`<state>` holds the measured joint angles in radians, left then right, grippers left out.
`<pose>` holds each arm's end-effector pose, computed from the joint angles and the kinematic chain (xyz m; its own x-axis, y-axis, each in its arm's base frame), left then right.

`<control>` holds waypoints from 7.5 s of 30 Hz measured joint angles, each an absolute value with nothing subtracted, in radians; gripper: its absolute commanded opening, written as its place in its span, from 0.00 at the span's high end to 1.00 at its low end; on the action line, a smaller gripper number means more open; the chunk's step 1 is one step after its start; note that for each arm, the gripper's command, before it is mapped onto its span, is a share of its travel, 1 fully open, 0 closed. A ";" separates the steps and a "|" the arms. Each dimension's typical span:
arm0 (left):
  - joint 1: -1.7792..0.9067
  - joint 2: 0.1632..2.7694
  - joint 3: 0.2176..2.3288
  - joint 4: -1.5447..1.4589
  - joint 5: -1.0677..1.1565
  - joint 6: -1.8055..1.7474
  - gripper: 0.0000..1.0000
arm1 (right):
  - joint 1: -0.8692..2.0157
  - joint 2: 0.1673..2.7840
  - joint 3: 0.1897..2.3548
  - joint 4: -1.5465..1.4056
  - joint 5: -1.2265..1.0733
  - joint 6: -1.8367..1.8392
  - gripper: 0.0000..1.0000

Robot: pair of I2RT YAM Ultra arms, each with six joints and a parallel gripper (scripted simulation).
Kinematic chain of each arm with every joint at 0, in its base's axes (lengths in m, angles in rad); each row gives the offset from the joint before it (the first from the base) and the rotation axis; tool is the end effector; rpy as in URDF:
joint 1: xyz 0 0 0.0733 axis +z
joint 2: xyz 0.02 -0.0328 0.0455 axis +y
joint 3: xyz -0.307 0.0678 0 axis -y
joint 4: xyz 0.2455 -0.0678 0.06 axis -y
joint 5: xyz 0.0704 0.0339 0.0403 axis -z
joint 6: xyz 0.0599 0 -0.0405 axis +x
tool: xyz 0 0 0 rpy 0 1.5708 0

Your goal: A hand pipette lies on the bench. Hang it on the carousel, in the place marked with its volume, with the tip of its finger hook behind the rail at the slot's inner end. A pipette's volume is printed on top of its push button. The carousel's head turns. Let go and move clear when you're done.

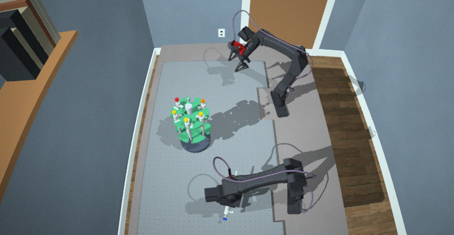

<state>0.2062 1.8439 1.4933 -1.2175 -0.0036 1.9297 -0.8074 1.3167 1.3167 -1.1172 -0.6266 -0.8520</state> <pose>0.3464 0.0738 0.2562 0.1521 0.9884 0.0043 0.9884 -0.1521 0.0013 0.1923 -0.1485 0.3690 -0.7160 -0.1336 -0.6852 -0.1993 0.9798 0.0173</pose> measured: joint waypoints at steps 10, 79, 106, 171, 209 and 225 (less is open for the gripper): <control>0.213 1.844 1.493 -1.218 -0.003 2.070 0.88 | -0.807 1.317 1.317 -1.117 -0.627 -0.852 0.00; 0.213 1.882 1.263 -0.971 -0.003 2.089 0.88 | -0.807 1.317 1.317 -1.117 -0.627 -0.852 0.00; 0.213 1.882 1.264 -0.958 -0.003 2.089 0.46 | -0.807 1.317 1.317 -1.117 -0.627 -0.852 0.00; 0.213 1.821 1.628 -1.365 -0.003 2.089 0.46 | -0.807 1.317 1.317 -1.117 -0.627 -0.852 0.00; 0.362 1.763 1.726 -1.464 0.082 2.030 0.00 | -0.807 1.317 1.317 -1.117 -0.627 -0.852 0.00; 0.608 1.666 1.792 -1.546 0.309 1.820 0.00 | -0.807 1.317 1.317 -1.117 -0.627 -0.852 0.00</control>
<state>0.6083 1.6665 1.7916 -1.5455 0.3092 1.8202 -0.8074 1.3167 1.3167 -1.1172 -0.6266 -0.8520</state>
